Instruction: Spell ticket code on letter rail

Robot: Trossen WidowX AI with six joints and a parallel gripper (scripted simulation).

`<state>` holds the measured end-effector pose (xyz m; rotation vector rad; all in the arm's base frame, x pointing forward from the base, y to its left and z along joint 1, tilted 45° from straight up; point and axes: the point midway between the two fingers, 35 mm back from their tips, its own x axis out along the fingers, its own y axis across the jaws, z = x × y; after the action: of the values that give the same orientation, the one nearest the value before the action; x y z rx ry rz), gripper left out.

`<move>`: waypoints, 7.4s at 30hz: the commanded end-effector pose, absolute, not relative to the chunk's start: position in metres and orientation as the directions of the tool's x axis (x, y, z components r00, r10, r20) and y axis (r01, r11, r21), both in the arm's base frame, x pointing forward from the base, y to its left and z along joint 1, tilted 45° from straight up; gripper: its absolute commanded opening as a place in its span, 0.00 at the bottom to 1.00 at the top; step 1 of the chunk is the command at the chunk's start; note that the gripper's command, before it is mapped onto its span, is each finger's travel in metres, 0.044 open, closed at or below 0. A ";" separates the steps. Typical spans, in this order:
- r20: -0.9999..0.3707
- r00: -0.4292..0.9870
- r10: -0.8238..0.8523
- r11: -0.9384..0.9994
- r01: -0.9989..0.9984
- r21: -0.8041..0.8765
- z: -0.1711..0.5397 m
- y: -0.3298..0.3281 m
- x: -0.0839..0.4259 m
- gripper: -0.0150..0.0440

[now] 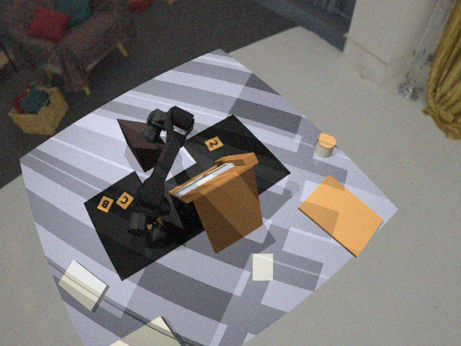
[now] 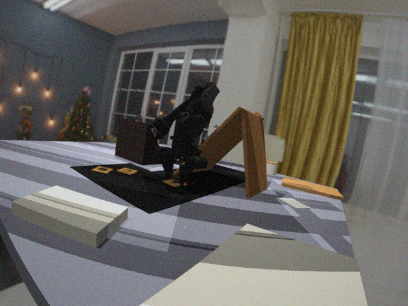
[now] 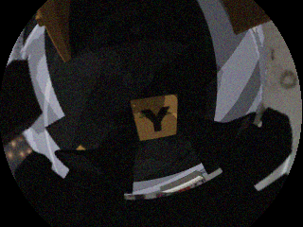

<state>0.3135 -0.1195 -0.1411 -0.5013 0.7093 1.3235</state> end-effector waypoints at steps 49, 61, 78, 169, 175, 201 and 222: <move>-0.718 0.088 0.690 0.187 -0.981 0.059 -0.125 -0.138 0.309 0.25; -0.723 0.183 0.666 0.365 -0.925 0.102 -0.120 -0.147 0.313 0.25; -0.693 0.452 0.561 0.769 -0.594 0.236 -0.094 -0.177 0.320 0.25; -0.458 0.830 0.318 0.712 0.111 0.694 -0.007 -0.213 0.302 0.25; -0.458 0.830 0.318 0.711 0.111 0.694 -0.004 -0.212 0.303 0.25; -0.458 0.830 0.318 0.711 0.111 0.695 0.005 -0.203 0.304 0.25; -0.458 0.830 0.318 0.710 0.111 0.695 0.012 -0.195 0.306 0.25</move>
<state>0.3049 -0.1952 0.0082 0.7903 0.5995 0.1279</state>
